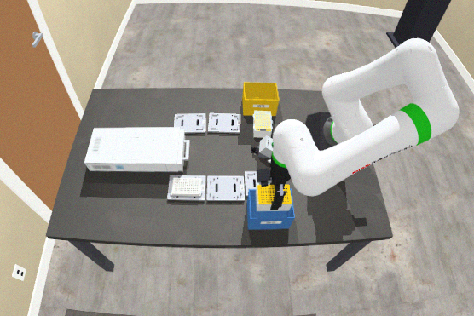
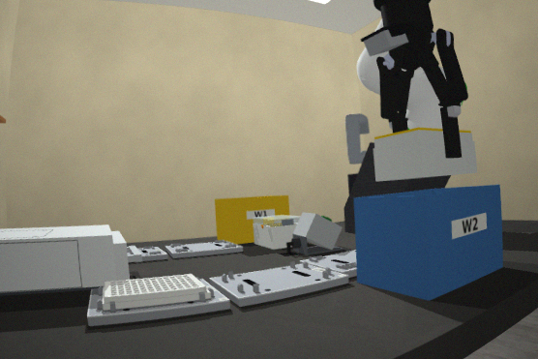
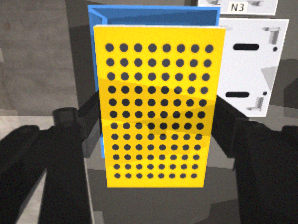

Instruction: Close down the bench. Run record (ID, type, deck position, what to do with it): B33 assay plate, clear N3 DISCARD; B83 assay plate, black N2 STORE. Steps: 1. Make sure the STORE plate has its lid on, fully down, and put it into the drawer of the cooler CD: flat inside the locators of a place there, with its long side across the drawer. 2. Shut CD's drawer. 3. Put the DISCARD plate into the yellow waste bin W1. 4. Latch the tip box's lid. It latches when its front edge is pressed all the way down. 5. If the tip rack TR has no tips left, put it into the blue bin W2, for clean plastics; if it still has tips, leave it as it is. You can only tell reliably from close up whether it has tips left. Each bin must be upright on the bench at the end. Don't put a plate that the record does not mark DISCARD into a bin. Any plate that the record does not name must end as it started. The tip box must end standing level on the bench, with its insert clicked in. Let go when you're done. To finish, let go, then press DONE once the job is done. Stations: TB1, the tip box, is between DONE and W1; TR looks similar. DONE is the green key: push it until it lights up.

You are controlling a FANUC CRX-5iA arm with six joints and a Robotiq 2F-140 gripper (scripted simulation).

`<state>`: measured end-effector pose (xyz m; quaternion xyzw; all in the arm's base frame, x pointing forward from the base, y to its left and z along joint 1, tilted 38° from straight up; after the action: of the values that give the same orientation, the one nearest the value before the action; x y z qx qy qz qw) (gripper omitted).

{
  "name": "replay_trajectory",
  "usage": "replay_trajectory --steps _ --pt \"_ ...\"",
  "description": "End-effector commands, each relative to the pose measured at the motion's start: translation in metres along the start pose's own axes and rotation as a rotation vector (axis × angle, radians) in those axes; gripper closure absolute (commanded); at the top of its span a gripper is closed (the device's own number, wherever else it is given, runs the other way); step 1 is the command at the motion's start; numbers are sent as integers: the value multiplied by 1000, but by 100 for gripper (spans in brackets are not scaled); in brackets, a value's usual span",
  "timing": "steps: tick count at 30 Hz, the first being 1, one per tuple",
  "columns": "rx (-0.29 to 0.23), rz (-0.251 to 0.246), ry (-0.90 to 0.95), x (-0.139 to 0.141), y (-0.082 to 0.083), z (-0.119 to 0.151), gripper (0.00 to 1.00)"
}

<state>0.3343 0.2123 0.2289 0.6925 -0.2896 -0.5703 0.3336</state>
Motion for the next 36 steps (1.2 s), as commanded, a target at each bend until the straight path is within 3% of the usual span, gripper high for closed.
replay_trajectory --steps 1,17,36 --pt "1 1 0 0 1 0 90" --pt "1 1 0 -1 -1 0 90" --pt "1 1 0 -1 -24 0 90"
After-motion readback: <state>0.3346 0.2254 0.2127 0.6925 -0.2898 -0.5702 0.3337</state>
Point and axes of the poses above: the point where the finger pads meet when closed, its own y axis back along the fingers, its own x axis across the jaws, z = x × y, the point moved 5 cm from there along y, back along the fingers, and after that the axes turned 12 degrees about y, right-handed, at the moved point
